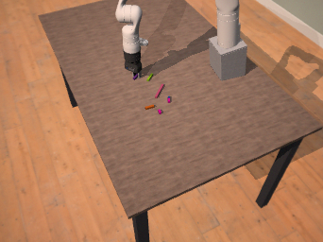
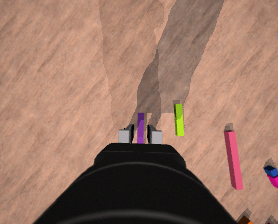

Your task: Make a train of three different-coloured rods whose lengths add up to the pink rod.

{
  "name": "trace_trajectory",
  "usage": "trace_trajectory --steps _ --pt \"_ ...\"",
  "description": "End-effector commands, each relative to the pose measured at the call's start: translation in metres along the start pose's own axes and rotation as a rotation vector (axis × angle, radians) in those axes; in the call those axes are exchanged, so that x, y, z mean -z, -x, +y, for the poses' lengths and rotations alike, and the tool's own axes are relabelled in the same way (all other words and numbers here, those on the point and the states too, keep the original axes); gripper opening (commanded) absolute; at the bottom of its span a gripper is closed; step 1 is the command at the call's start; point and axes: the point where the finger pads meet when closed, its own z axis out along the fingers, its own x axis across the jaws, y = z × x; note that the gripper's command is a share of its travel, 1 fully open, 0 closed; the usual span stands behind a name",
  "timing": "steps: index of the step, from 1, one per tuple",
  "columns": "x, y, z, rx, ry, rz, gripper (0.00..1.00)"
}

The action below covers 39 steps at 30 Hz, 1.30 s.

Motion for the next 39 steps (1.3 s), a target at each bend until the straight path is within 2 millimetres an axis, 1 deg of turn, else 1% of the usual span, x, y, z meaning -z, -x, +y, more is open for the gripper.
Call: trace_trajectory --steps 1,35,39 --pt "0.0006 0.0006 0.0004 0.000 0.001 -0.001 0.24" --pt "0.0006 0.0006 0.0004 0.000 0.001 -0.001 0.24" --pt "0.0049 0.0006 0.0004 0.000 0.001 -0.001 0.24"
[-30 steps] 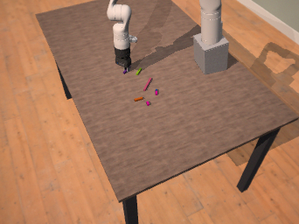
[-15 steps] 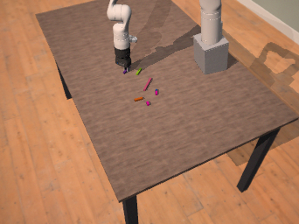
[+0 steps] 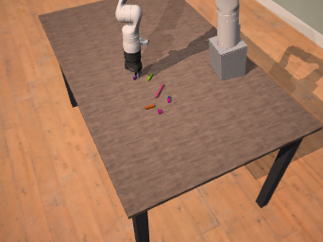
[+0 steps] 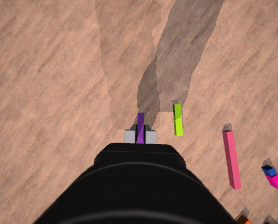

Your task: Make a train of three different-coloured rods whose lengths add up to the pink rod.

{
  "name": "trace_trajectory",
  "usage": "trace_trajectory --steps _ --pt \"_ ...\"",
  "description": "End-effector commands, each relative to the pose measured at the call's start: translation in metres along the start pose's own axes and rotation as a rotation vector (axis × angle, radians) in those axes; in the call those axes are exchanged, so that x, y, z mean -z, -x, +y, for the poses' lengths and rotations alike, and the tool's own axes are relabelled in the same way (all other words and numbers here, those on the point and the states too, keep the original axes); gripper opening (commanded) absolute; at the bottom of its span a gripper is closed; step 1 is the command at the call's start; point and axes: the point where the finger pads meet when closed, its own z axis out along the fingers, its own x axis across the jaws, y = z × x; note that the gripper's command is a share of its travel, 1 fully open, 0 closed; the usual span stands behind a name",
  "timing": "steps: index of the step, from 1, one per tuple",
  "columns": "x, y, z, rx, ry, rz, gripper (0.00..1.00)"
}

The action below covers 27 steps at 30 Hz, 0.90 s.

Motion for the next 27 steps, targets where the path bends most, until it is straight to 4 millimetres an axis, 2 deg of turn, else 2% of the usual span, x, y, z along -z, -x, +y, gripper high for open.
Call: trace_trajectory --steps 1,5,7,18,22,27 --pt "0.006 0.002 0.001 0.000 0.002 -0.004 0.24" --pt "0.024 0.002 0.001 0.000 0.002 -0.004 0.24" --pt "0.024 0.002 0.001 0.000 0.002 -0.004 0.24" --pt "0.089 0.001 0.000 0.000 0.002 -0.004 0.24" --pt "0.098 0.001 0.000 0.000 0.002 -0.004 0.24" --pt "0.099 0.001 0.000 0.000 0.002 -0.004 0.24"
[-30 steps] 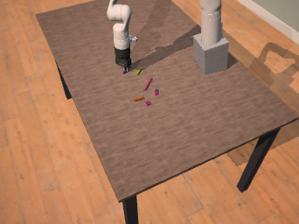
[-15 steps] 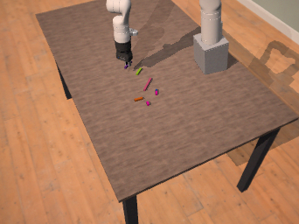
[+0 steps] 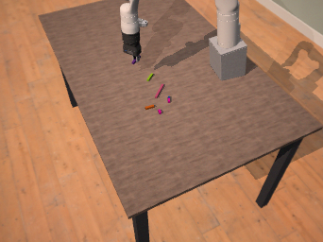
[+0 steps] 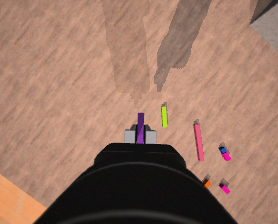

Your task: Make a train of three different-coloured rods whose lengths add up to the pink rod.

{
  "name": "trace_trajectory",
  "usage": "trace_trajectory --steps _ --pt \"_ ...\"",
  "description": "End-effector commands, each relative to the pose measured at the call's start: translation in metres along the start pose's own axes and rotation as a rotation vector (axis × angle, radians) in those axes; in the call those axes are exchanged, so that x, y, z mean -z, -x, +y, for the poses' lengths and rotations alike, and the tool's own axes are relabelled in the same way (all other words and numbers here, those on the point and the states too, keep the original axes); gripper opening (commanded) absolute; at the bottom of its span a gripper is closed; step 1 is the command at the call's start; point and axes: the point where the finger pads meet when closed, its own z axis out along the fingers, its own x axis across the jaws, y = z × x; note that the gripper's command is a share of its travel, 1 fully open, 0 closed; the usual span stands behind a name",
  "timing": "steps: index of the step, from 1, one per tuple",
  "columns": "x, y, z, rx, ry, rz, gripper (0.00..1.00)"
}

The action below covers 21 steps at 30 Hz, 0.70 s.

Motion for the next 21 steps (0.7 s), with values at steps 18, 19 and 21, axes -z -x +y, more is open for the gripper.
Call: trace_trajectory --steps 18,19,21 --pt "0.000 -0.021 0.020 0.057 -0.004 -0.004 0.24" --pt "0.000 -0.027 0.025 0.073 -0.005 -0.004 0.24" --pt "-0.001 -0.043 0.036 0.111 -0.007 -0.003 0.24"
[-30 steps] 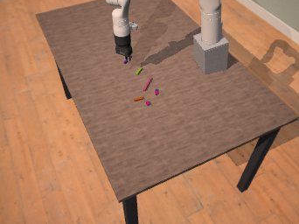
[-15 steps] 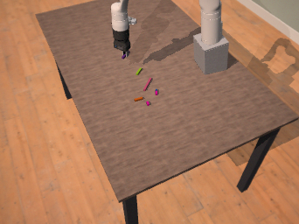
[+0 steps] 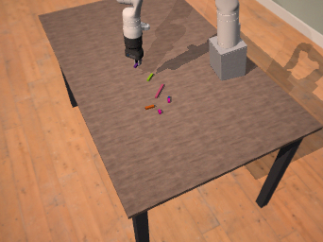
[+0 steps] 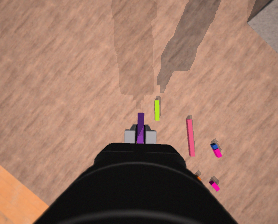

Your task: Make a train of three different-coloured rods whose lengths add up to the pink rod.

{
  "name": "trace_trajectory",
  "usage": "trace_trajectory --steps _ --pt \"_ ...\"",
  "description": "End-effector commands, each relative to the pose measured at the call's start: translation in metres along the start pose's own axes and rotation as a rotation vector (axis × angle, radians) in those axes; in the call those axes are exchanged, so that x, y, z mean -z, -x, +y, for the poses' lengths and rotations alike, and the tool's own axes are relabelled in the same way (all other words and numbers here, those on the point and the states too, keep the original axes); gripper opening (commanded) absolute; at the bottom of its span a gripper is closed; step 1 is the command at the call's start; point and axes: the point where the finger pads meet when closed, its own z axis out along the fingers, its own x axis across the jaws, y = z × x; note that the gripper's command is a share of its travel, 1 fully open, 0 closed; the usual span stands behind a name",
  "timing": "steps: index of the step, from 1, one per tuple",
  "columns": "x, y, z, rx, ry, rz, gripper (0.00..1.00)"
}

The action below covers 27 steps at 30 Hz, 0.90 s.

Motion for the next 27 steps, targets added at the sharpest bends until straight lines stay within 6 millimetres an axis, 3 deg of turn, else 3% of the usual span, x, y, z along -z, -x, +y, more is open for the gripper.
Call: trace_trajectory --steps 1,8,10,20,24,27 --pt "-0.001 -0.029 0.025 0.083 0.003 0.009 0.24" --pt "-0.001 -0.086 0.060 0.218 0.000 0.008 0.24" --pt "-0.001 -0.086 0.060 0.218 0.000 0.008 0.24" --pt "0.004 -0.180 0.094 0.427 0.007 0.004 0.24" --pt "0.005 -0.201 0.097 0.473 0.011 0.003 0.24" --pt "0.005 -0.204 0.098 0.480 0.011 0.003 0.24"
